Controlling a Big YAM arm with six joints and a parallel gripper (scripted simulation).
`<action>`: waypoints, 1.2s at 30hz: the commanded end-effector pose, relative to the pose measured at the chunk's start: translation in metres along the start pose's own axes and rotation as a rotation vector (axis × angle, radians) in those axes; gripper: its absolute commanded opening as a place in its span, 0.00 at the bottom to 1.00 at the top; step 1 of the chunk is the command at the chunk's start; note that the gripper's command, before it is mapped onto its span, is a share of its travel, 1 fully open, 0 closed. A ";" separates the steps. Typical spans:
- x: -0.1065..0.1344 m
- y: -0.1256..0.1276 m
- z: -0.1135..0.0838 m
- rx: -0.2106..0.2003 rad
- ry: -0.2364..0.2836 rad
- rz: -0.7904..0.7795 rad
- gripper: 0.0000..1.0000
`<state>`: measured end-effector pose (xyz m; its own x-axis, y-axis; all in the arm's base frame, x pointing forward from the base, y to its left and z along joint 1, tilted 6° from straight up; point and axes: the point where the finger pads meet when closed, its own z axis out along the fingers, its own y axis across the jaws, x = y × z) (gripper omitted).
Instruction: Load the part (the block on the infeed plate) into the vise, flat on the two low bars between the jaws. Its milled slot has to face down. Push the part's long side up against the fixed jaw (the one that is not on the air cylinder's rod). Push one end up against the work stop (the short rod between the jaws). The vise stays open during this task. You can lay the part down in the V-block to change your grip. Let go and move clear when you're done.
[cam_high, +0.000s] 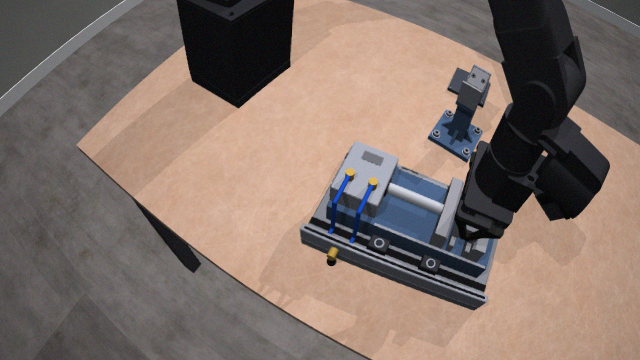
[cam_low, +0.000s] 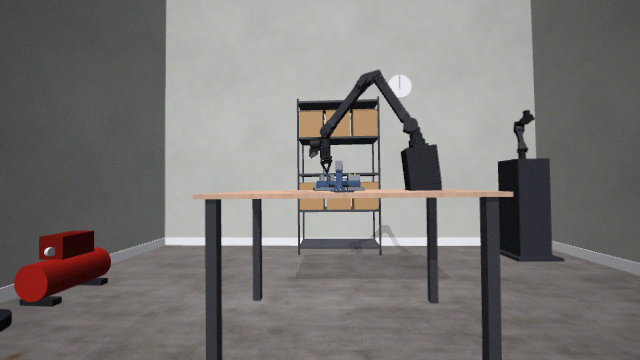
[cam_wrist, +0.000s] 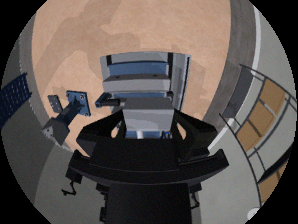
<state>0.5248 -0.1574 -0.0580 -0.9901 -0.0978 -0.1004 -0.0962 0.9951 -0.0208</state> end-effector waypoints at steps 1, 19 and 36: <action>-0.020 -0.001 -0.008 0.014 -0.039 -0.001 0.00; -0.016 0.000 -0.003 0.010 -0.028 -0.001 0.00; -0.016 0.000 -0.003 0.010 -0.028 -0.001 0.00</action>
<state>0.5256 -0.1575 -0.0601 -0.9899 -0.0979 -0.1022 -0.0962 0.9951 -0.0216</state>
